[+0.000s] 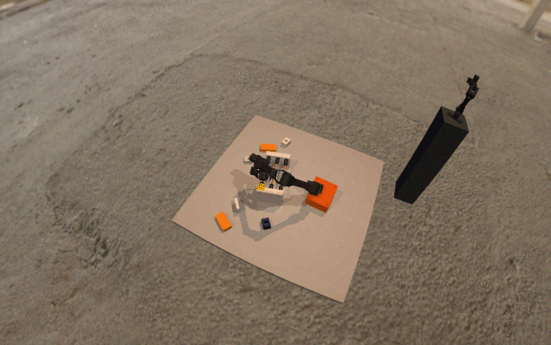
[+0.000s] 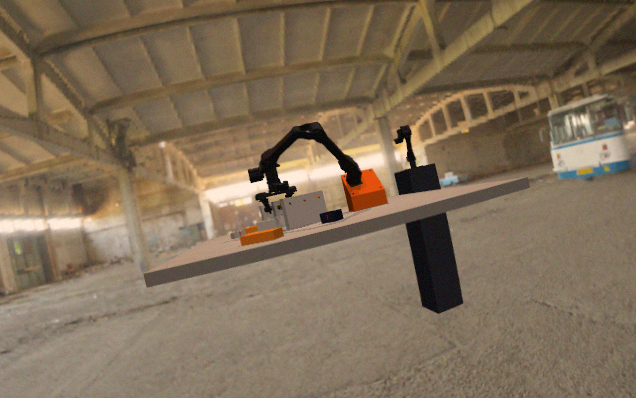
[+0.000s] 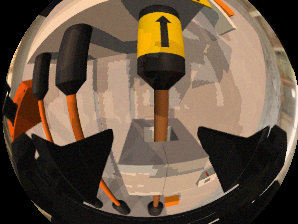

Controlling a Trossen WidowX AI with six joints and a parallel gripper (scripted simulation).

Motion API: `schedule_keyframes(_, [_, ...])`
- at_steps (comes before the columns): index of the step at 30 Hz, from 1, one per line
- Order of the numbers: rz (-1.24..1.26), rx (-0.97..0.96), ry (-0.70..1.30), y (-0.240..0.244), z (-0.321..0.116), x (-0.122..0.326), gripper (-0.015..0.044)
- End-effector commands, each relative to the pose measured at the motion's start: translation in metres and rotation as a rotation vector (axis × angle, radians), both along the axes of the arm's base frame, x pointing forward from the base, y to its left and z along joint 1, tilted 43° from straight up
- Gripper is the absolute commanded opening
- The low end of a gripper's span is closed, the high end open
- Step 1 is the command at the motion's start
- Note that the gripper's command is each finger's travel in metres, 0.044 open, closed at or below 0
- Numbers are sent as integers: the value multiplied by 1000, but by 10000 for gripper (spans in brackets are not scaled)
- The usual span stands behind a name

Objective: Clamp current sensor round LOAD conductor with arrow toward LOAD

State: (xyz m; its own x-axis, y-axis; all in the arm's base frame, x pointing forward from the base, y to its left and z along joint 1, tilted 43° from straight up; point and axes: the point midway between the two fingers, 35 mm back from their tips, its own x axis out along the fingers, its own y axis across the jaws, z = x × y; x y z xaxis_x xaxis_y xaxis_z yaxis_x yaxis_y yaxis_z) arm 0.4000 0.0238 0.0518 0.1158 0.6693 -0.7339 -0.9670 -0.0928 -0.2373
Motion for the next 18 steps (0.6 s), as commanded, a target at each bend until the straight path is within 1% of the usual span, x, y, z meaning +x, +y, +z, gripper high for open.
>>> schedule_keyframes(1, [1, -2, -1, -7, 7, 0, 440])
schedule_keyframes(6, [2, -6, -6, -57, 62, -8, 440])
schedule_keyframes(8, [2, -4, -8, -69, 76, -13, 440])
schedule_keyframes(18, [2, -4, -8, -70, 78, -14, 440])
